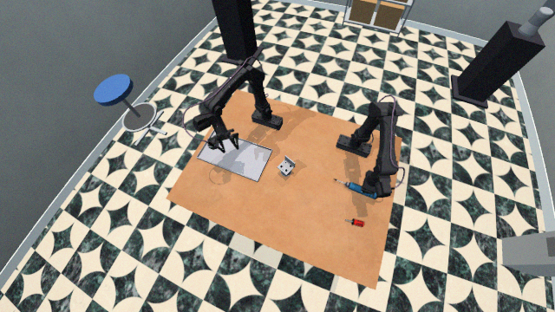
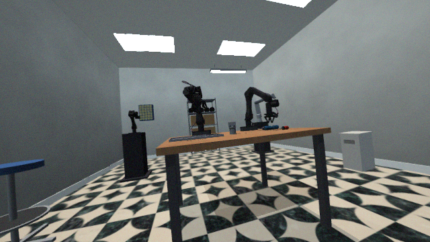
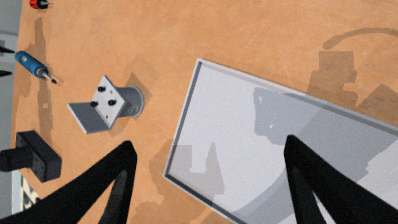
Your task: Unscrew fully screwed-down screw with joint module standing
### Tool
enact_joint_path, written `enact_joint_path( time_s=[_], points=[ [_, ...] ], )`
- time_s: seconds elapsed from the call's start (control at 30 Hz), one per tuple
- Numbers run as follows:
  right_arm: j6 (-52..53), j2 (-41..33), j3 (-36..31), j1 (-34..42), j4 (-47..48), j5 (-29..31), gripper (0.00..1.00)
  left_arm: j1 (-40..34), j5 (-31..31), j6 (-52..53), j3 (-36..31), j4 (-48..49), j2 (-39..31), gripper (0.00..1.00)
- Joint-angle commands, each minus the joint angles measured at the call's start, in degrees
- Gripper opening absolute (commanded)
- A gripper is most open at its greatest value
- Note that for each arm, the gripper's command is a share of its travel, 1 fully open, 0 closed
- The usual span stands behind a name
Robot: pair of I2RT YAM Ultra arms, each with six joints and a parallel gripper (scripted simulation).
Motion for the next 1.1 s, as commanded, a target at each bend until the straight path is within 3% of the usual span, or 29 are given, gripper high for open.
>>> enact_joint_path(
  time_s=[0.0, 0.17, 0.37, 0.57, 0.73, 1.07],
  points=[
    [5.6, 0.3, 3.7, -1.6, -2.5, 3.7, 0.86, -0.6, 0.0, 0.5, 1.8, -0.6, -2.1, 0.65],
    [5.6, 0.7, 4.2, -0.3, -3.0, 4.0, 0.86, -0.6, 0.0, 0.5, 1.8, -0.6, -2.1, 0.65],
    [12.5, -2.3, 6.4, -4.7, -5.1, 8.5, 0.86, -0.6, 0.0, 0.5, 1.8, -0.6, -2.1, 0.65],
    [19.2, -1.0, 10.0, -7.8, -7.8, 13.5, 0.86, -0.6, 0.0, 0.5, 1.8, -0.6, -2.1, 0.65],
    [19.1, -0.7, 10.6, -6.6, -8.3, 13.8, 0.86, -0.6, 0.0, 0.5, 1.8, -0.6, -2.1, 0.65],
    [30.4, -1.3, 15.0, -13.0, -12.2, 21.6, 0.86, -0.6, 0.0, 0.5, 1.8, -0.6, -2.1, 0.65]
  ],
)
